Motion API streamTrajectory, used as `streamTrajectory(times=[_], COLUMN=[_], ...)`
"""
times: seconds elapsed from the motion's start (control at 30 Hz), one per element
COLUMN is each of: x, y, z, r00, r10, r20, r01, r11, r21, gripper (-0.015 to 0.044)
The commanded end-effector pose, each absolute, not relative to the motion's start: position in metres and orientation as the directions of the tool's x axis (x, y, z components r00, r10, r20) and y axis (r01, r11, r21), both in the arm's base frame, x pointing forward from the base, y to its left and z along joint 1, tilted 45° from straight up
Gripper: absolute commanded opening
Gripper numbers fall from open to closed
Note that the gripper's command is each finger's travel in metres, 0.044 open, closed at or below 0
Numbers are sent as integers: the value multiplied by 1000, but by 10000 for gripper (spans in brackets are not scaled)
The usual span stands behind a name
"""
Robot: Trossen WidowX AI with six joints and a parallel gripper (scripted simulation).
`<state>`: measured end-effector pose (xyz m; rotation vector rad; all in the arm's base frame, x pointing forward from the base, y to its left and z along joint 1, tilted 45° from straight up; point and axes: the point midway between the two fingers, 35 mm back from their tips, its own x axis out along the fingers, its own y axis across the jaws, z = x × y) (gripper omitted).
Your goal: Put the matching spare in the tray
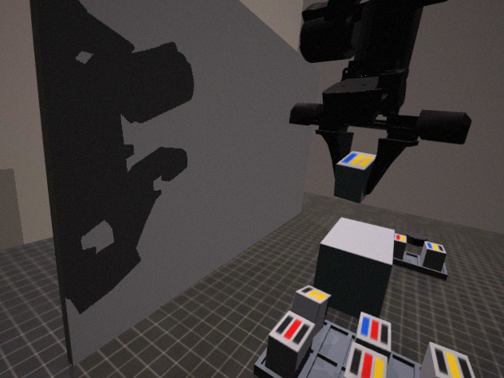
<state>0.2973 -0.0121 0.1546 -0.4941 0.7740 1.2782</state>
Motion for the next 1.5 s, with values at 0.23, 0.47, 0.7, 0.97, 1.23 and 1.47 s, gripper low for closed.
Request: streamTrajectory(times=[0.23, 0.47, 0.7, 0.97, 1.23, 1.47], x=[320, 330, 337, 340, 337, 330], y=[-55, -83, -110, -140, -168, -191], z=[124, 99, 72, 38, 2, -32], r00=[94, 87, 81, 75, 70, 67], r10=[645, 645, 649, 656, 666, 677], r20=[-759, -759, -757, -751, -743, -733], r01=[-966, -969, -975, -980, -985, -989], r11=[243, 231, 211, 187, 162, 140], r21=[87, 85, 76, 65, 53, 40], gripper=[0, 0, 0, 0, 0, 0])
